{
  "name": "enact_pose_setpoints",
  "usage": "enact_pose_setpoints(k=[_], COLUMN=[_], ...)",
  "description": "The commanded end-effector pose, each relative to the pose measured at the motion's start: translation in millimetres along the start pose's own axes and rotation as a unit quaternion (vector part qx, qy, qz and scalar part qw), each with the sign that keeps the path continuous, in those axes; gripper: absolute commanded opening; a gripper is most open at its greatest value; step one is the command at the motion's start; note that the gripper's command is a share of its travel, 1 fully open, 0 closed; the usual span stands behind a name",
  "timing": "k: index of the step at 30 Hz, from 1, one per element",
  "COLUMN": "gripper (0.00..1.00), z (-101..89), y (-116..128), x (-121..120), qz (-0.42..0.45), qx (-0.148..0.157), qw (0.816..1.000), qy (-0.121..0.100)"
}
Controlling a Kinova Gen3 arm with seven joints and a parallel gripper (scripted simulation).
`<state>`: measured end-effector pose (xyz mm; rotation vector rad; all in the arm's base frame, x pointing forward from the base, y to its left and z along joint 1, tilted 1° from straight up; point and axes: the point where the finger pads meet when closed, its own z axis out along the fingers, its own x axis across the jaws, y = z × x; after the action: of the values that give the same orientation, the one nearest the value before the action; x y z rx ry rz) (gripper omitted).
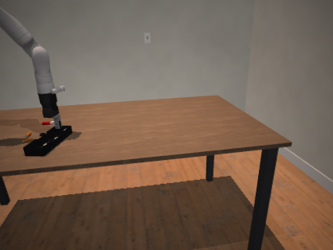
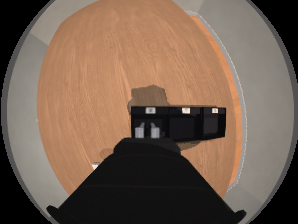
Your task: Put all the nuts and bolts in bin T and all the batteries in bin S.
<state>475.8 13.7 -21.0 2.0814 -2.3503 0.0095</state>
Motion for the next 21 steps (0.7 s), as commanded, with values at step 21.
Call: enact_pose_setpoints(k=[21], gripper=[0.31], z=[-79.6], y=[-2], x=[1], qz=[0.001], qx=[0.004], qw=[1.0], qy=[0.0])
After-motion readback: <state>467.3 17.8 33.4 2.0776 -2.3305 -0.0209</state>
